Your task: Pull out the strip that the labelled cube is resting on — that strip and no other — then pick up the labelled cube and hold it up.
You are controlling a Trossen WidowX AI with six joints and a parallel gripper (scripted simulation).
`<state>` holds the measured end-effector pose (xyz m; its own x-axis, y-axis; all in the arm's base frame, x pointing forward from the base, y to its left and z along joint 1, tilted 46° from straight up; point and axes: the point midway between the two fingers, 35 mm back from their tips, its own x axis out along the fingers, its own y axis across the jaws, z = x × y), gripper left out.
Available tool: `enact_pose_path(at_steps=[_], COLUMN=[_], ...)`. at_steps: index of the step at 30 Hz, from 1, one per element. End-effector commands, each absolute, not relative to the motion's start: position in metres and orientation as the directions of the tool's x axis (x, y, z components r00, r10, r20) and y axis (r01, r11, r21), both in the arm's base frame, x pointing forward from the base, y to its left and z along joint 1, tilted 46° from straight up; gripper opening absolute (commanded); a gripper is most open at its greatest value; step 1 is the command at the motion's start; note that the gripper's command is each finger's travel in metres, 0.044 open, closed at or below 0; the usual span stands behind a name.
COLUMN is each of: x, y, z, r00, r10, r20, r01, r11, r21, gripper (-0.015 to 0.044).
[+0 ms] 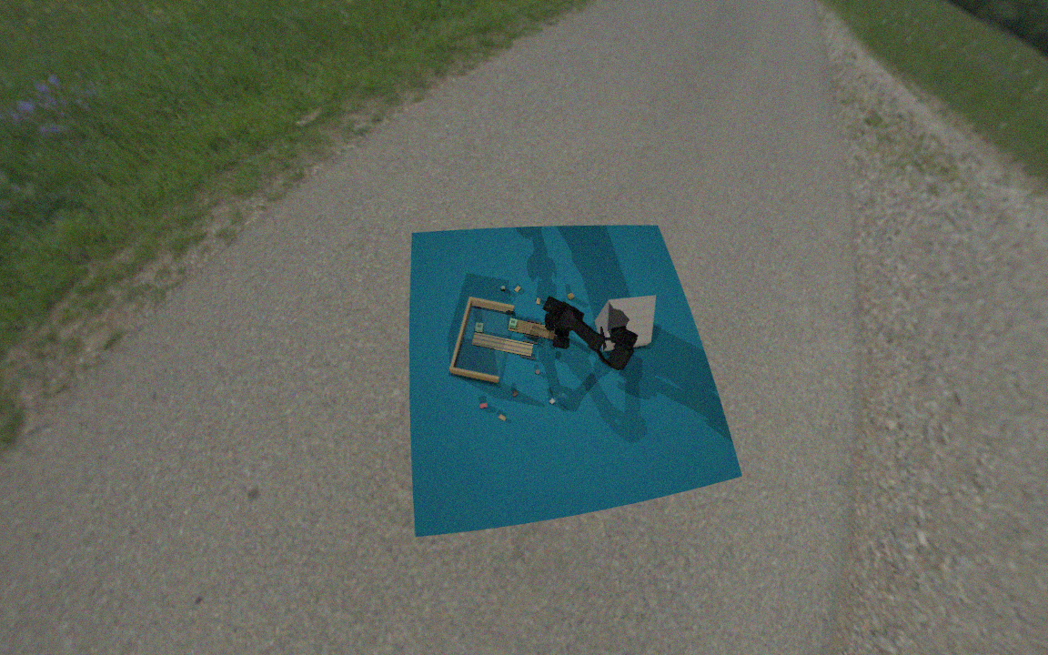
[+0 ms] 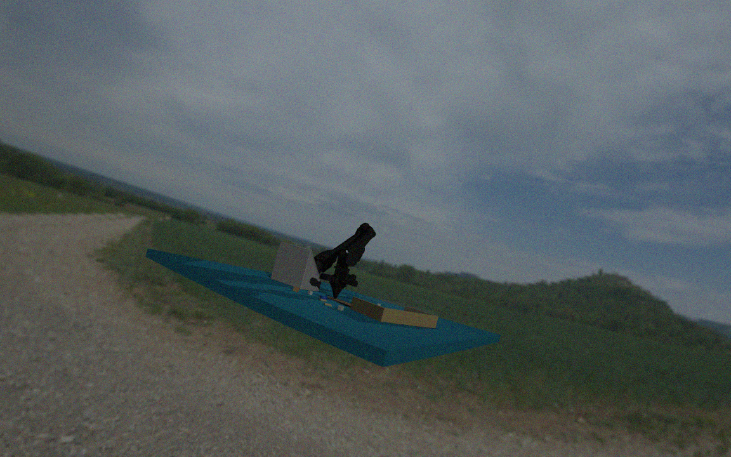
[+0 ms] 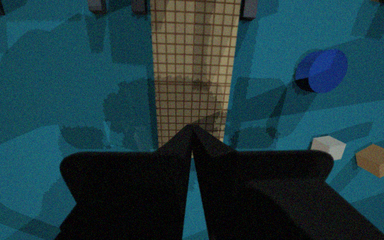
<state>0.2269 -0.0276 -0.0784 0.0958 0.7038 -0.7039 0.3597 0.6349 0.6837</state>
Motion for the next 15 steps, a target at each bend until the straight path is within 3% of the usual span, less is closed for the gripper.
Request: enact_pose_path(at_steps=[1,15], x=[0.212,0.198], y=[-0.018,-0.013], z=[-0.080,-0.076], r00=[0.058,0.057], r10=[0.714,0.714], r20=[-0.698,-0.698], r01=[0.368,0.369], r11=[0.635,0.634], r21=[0.680,0.679], gripper=[0.0000,0.0000])
